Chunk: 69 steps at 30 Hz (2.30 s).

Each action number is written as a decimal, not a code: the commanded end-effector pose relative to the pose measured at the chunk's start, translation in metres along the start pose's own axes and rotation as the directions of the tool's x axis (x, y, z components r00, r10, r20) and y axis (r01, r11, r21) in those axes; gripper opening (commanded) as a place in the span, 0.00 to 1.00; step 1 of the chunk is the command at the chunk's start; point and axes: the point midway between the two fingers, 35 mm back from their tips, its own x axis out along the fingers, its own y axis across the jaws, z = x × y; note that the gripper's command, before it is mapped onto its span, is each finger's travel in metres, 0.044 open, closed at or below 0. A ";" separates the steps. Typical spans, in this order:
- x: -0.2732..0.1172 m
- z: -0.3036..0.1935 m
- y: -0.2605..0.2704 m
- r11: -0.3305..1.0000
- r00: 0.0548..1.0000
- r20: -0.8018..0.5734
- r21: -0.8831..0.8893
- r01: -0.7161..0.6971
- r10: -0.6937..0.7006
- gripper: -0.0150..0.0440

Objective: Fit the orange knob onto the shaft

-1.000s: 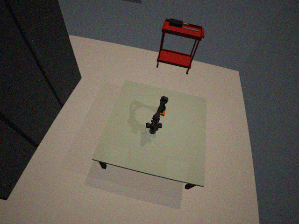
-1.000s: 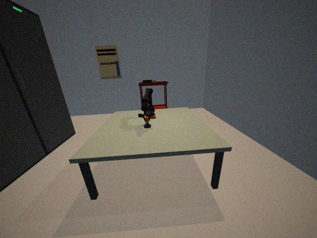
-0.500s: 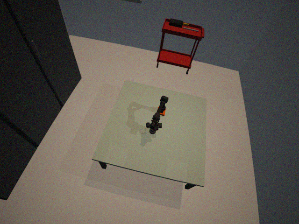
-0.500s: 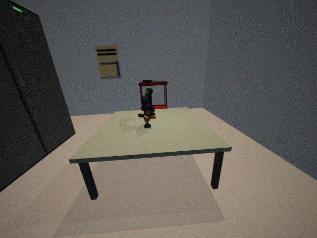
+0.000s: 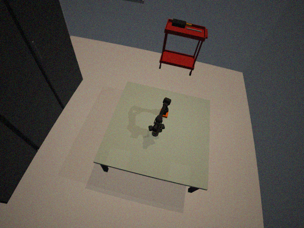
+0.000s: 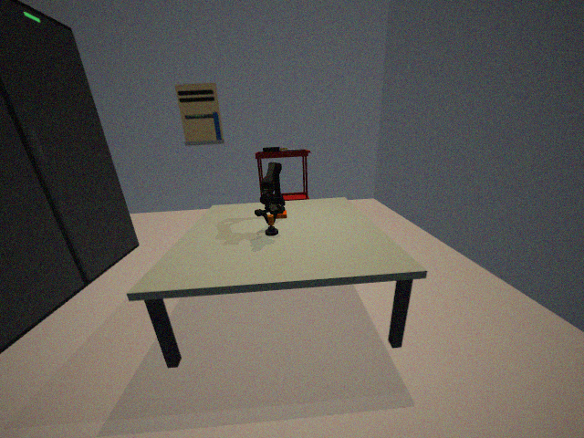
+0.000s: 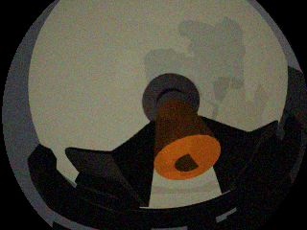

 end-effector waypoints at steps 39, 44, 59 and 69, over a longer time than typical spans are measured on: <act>-0.003 -0.001 0.001 0.998 1.000 0.007 -0.057 0.003 -0.003 0.25; -0.003 -0.001 0.001 0.974 1.000 0.007 -0.228 0.004 -0.003 0.25; -0.003 0.005 -0.003 0.971 1.000 0.008 -0.238 0.005 -0.003 0.25; 0.002 0.005 -0.003 0.971 1.000 0.008 -0.238 0.005 -0.003 0.25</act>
